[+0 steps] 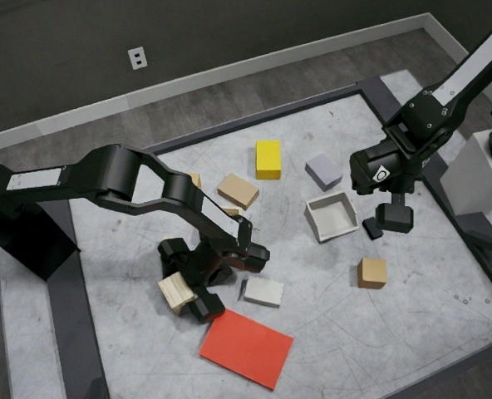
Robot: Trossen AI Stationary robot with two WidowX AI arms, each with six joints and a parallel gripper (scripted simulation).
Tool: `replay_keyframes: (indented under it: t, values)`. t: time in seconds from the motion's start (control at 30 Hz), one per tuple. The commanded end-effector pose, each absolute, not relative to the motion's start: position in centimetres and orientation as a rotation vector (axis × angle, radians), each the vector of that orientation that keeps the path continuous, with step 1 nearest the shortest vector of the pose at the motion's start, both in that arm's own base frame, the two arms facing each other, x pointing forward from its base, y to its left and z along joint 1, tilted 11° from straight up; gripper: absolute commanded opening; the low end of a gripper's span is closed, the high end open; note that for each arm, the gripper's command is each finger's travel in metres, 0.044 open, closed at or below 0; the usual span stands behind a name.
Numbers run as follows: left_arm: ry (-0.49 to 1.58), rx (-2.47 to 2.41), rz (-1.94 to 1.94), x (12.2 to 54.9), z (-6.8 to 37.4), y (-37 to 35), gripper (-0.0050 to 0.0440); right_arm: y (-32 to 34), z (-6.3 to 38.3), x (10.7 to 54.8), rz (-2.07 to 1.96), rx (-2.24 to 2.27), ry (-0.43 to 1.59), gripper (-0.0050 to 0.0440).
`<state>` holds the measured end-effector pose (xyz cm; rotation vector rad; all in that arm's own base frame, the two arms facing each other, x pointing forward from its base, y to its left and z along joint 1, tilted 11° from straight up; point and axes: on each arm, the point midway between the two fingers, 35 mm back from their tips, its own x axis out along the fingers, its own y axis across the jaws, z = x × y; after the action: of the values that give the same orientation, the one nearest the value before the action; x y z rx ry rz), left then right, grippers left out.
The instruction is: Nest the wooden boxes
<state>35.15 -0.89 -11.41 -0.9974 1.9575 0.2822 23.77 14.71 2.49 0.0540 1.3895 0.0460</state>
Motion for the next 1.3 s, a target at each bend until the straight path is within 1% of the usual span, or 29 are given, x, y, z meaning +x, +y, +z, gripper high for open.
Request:
replay_keyframes:
  t: [0.0,0.37,0.63,0.97,1.0,1.13,1.27]
  values:
    - [1.934,-0.995,0.272,35.8,-10.7,-0.8,0.0325,15.0,3.2,24.1,0.054,0.064,1.369,0.04]
    - [1.934,-0.995,0.272,35.8,-10.7,-0.8,0.0252,15.0,3.2,24.1,0.054,0.064,1.369,0.04]
    - [1.934,-0.995,0.272,35.8,-10.7,-0.8,0.0252,15.0,3.2,24.1,0.054,0.064,1.369,0.04]
    - [1.934,-0.995,0.272,35.8,-10.7,-0.8,0.0012,15.0,3.2,24.1,0.054,0.064,1.369,0.04]
    - [1.934,-0.995,0.272,35.8,-10.7,-0.8,0.0,15.0,3.2,24.1,0.054,0.064,1.369,0.04]
    - [1.916,-0.985,0.279,35.8,-10.2,-0.8,-0.0001,15.0,3.2,24.1,0.054,0.064,1.369,0.04]
    - [1.846,-0.96,0.313,35.5,-9.7,-1.1,-0.0002,15.0,3.2,24.1,0.054,0.064,1.369,0.04]
